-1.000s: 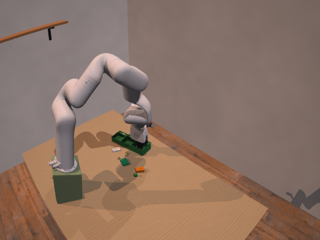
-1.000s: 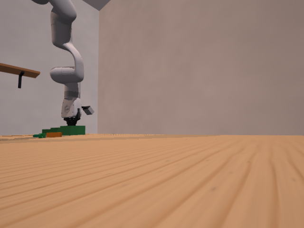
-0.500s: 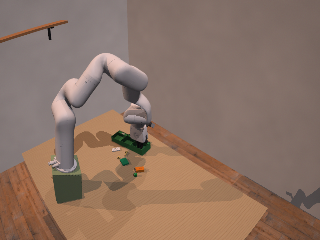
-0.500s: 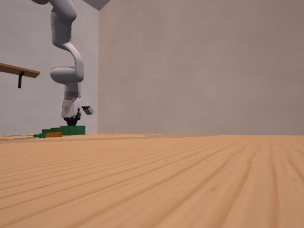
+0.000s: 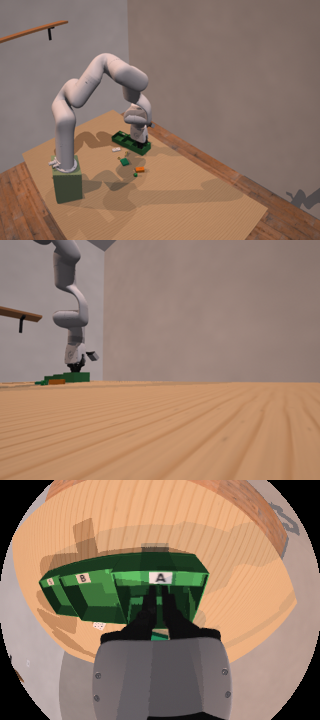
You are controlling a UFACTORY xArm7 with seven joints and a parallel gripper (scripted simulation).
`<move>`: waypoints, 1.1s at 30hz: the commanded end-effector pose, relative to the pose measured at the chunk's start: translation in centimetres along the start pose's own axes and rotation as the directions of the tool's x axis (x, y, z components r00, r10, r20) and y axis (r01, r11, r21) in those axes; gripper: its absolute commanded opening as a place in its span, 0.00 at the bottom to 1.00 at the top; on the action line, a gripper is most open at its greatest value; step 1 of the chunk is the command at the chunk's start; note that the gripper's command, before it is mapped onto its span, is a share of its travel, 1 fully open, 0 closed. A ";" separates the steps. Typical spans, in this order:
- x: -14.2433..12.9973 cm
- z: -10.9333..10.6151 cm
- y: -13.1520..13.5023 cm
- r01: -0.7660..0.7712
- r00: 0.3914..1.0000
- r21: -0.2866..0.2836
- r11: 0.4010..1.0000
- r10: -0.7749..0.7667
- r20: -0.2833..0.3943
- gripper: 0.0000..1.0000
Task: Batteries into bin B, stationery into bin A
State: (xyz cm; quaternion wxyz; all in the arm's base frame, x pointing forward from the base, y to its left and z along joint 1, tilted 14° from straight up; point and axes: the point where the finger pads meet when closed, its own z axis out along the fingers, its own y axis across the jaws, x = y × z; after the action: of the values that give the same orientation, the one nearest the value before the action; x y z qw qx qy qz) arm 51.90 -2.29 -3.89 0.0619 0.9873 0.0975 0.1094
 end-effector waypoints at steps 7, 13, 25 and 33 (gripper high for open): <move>0.2 -0.1 0.0 0.000 1.000 -0.001 1.000 0.000 -0.004 0.07; 0.2 -0.2 0.0 0.000 1.000 -0.001 1.000 0.000 -0.004 0.07; 0.2 -1.8 0.0 0.000 1.000 -0.001 1.000 0.000 -0.004 0.07; 0.2 -2.6 0.0 0.000 1.000 -0.001 1.000 0.000 -0.004 0.07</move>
State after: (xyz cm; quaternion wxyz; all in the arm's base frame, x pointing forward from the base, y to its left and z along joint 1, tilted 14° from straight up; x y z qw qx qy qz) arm 51.38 -2.07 -1.80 0.0620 0.9873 0.0975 0.1091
